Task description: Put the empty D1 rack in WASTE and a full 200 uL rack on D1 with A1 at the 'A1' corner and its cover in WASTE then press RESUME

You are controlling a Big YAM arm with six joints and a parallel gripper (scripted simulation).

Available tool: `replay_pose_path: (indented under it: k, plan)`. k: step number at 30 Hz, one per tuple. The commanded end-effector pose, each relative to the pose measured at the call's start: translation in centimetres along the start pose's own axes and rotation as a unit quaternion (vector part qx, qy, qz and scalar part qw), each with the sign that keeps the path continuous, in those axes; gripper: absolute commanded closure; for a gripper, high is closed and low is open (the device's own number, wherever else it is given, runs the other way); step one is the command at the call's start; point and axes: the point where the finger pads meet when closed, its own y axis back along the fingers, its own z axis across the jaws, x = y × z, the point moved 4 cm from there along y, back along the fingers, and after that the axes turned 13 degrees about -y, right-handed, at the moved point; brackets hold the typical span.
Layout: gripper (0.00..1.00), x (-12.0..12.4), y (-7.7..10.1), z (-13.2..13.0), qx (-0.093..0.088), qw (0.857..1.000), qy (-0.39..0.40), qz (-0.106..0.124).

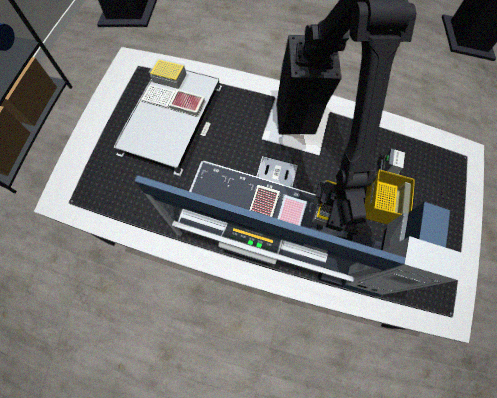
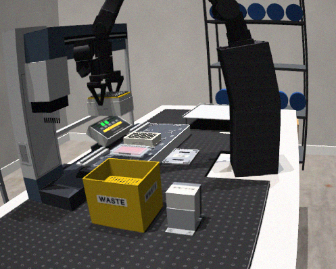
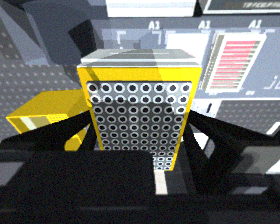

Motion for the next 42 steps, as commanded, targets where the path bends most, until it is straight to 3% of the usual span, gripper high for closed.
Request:
replay_pose_path:
  k: [1,42]
  plan:
    - [1.0,-1.8,-0.8,0.6,-0.008,1.0,0.002,-0.012]
    - [1.0,-1.2,-7.2,0.2,-0.005,1.0,0.001,-0.008]
